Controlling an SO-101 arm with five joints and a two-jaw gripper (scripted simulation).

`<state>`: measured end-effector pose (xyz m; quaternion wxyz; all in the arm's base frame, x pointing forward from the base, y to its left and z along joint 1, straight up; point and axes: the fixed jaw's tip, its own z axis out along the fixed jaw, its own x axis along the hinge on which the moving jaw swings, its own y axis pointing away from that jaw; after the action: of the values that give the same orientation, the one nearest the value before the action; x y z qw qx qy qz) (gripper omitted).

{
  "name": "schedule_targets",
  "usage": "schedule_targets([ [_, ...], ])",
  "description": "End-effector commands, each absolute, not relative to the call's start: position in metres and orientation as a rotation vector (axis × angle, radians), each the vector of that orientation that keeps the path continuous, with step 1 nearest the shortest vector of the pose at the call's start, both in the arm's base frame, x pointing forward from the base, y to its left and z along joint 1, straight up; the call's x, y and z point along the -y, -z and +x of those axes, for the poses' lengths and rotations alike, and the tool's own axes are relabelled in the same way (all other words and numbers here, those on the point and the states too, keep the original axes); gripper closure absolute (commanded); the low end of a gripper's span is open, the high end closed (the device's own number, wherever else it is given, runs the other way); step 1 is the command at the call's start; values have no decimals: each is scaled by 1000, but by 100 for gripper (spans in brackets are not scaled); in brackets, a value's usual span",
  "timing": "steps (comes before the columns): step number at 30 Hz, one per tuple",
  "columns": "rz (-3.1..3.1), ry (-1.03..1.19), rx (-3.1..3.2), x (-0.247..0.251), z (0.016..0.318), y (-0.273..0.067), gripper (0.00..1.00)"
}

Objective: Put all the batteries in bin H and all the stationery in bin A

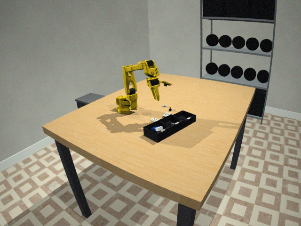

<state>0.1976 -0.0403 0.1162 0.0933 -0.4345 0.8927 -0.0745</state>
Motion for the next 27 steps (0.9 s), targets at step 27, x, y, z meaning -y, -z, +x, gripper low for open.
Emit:
schedule_targets([
  [27, -285, 79, -2843, 8, 171, -126, 78],
])
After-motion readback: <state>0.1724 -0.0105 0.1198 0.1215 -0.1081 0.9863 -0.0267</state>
